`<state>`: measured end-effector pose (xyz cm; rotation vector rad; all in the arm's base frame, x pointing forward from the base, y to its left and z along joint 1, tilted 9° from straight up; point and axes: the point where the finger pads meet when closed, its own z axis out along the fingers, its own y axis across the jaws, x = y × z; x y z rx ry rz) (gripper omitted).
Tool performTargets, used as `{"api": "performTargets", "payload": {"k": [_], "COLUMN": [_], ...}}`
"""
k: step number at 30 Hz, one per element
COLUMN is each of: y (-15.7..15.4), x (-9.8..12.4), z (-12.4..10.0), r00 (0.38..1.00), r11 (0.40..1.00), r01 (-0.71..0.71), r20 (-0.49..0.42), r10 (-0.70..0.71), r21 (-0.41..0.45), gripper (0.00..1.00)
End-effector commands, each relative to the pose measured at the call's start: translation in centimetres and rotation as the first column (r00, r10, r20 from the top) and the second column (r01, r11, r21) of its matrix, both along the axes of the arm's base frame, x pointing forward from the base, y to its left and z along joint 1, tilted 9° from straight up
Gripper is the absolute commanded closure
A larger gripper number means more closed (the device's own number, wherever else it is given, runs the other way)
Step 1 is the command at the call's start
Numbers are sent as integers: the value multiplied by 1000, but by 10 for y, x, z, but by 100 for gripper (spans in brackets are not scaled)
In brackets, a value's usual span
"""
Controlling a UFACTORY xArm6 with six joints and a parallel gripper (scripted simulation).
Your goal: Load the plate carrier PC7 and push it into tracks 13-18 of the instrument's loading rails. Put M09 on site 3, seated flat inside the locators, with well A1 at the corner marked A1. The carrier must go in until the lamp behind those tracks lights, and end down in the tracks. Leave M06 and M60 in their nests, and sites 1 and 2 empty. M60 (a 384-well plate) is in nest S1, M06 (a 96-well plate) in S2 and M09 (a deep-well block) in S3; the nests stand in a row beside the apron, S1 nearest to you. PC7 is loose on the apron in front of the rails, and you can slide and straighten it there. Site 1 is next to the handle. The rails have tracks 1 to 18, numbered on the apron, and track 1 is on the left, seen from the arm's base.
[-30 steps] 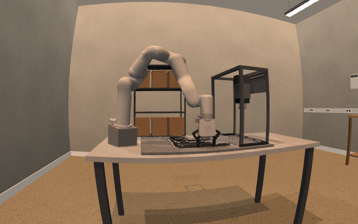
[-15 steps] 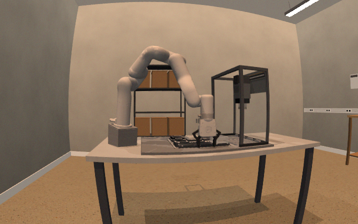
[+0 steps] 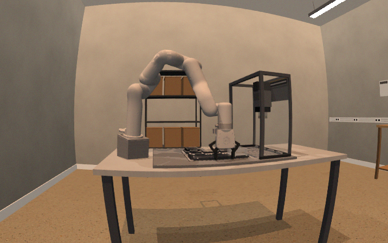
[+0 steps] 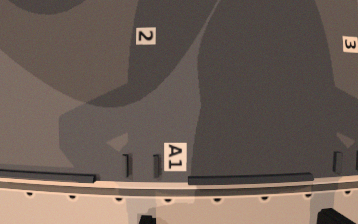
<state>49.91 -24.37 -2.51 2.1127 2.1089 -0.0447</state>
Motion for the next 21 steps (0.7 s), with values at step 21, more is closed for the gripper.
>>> {"api": "performTargets", "payload": {"k": [21], "y": [-14], "x": [1], "z": [4], "r00": [1000], "r11": [1000], "r01": [0], "r20": [4], "r10": [0], "r21": [-2], "gripper": [0]}}
